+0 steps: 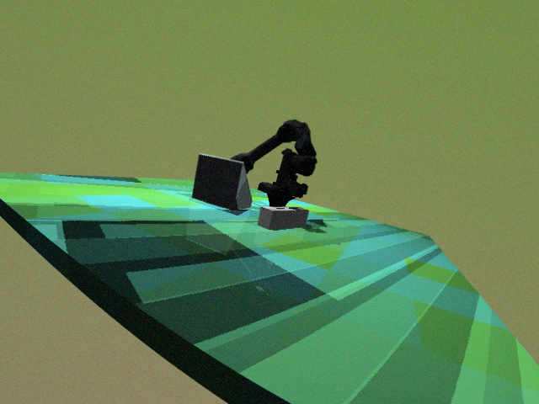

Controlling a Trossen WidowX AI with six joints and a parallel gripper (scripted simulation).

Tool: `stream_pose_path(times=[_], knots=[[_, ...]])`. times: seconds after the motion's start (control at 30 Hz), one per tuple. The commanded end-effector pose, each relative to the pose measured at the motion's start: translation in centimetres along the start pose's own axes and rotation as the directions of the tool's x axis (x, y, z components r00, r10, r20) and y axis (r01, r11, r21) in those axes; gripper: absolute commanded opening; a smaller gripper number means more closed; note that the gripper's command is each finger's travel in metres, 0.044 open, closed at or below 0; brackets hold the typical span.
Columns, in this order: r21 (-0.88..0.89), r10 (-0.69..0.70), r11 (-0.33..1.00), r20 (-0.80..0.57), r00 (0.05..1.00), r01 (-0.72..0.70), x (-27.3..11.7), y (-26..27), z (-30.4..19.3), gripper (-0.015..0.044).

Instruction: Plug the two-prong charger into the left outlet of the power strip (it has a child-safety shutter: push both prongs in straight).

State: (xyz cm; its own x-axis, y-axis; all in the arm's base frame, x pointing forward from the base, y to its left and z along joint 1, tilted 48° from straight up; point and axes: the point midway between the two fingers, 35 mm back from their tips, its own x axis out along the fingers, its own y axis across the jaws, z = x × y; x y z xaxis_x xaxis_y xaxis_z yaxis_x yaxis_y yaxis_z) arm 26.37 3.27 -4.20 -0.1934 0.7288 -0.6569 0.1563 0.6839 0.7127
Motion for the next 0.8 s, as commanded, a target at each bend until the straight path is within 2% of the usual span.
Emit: stream_pose_path(times=[0.0, 0.77], knots=[[0.002, 0.004, 1.000, 0.006, 1.000, -0.004, -0.14, 0.12, 0.27, 0.0000], [0.002, 0.004, 1.000, 0.006, 1.000, -0.004, -0.17, 0.13, 0.64, 0.0000]])
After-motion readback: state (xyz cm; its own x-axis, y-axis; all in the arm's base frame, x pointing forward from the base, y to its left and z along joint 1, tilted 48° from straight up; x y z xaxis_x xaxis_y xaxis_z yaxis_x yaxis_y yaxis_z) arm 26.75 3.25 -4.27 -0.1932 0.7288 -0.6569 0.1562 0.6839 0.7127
